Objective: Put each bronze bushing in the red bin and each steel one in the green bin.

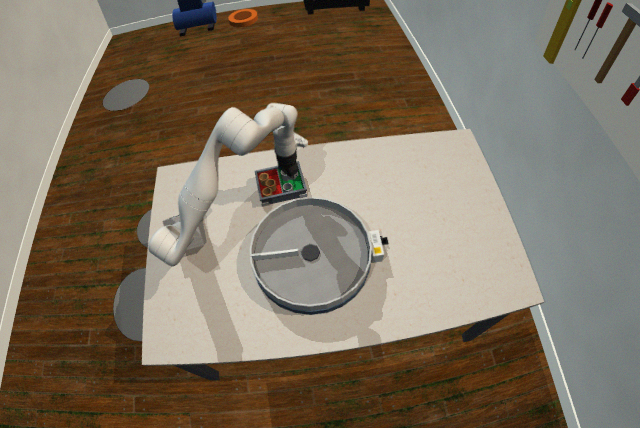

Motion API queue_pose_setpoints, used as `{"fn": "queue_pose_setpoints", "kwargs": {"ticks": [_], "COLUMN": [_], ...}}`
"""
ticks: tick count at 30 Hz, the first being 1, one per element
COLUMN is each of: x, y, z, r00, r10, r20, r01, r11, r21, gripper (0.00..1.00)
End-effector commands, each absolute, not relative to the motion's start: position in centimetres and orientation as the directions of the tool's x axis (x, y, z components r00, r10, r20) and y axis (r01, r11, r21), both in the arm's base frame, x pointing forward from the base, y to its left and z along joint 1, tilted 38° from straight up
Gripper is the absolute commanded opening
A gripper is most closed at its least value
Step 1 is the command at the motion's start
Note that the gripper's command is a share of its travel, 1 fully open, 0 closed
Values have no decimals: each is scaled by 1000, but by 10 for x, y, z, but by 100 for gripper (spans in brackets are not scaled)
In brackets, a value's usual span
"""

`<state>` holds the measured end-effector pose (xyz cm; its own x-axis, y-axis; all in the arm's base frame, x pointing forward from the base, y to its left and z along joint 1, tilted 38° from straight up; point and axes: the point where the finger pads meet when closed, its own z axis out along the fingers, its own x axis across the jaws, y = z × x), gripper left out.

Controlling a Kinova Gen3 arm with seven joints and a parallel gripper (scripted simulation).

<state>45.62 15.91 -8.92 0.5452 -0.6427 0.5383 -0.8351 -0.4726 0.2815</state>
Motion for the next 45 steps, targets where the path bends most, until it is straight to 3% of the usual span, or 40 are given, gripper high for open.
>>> {"fn": "queue_pose_setpoints", "kwargs": {"ticks": [1, 45], "x": [458, 457], "y": [156, 146], "z": [-92, -107], "r00": [540, 543], "r10": [-644, -643], "r20": [542, 541], "r01": [-838, -836], "r11": [-471, -473], "r21": [276, 278], "gripper": [0, 0]}}
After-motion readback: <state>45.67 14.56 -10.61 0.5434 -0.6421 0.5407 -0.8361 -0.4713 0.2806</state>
